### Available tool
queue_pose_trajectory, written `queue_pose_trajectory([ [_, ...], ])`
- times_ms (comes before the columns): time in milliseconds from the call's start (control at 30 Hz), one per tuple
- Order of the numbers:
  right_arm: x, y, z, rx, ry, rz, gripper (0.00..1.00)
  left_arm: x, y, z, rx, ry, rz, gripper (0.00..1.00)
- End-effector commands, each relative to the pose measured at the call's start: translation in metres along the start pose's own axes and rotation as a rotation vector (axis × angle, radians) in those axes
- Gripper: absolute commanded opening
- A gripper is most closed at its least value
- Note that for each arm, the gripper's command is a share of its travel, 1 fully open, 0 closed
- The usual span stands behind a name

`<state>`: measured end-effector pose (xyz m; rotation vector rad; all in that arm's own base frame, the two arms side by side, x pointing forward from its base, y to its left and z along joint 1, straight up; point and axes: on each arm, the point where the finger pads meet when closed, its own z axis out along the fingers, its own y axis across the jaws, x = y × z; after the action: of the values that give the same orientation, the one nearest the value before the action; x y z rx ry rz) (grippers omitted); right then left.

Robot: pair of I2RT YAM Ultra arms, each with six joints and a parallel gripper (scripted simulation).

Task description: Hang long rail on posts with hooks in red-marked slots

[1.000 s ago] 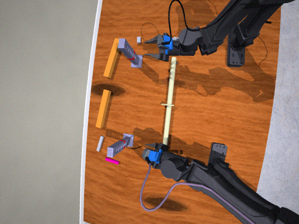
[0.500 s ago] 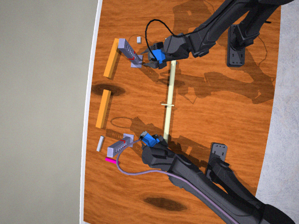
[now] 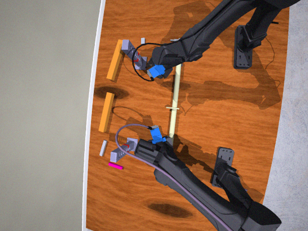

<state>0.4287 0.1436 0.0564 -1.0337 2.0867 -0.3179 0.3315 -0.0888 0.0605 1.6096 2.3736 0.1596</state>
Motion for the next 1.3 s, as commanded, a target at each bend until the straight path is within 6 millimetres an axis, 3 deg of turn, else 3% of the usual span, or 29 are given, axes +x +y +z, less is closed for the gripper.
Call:
queue_pose_trajectory([
  [0,0.004,0.018,0.003,-0.125,0.087,-0.092,0.48,-0.003,-0.012,-0.008,0.1,0.028,0.097,0.48],
  [333,0.016,0.052,-0.016,-0.427,0.233,-0.311,0.48,0.002,-0.036,-0.012,0.318,0.093,0.271,0.48],
  [567,0.02,0.064,-0.033,-0.572,0.284,-0.394,0.48,0.012,-0.044,-0.011,0.406,0.124,0.303,0.48],
  [867,0.024,0.074,-0.075,-0.821,0.36,-0.531,0.48,0.016,-0.045,-0.009,0.438,0.134,0.309,0.48],
  [933,0.037,0.071,-0.071,-0.83,0.414,-0.554,0.48,0.015,-0.046,-0.009,0.438,0.134,0.31,0.48],
  [1000,0.054,0.082,-0.074,-0.909,0.452,-0.541,0.48,0.015,-0.046,-0.009,0.438,0.134,0.311,0.48],
  [1267,0.043,0.08,-0.073,-0.909,0.432,-0.547,0.48,0.015,-0.045,-0.009,0.435,0.133,0.311,0.48],
])
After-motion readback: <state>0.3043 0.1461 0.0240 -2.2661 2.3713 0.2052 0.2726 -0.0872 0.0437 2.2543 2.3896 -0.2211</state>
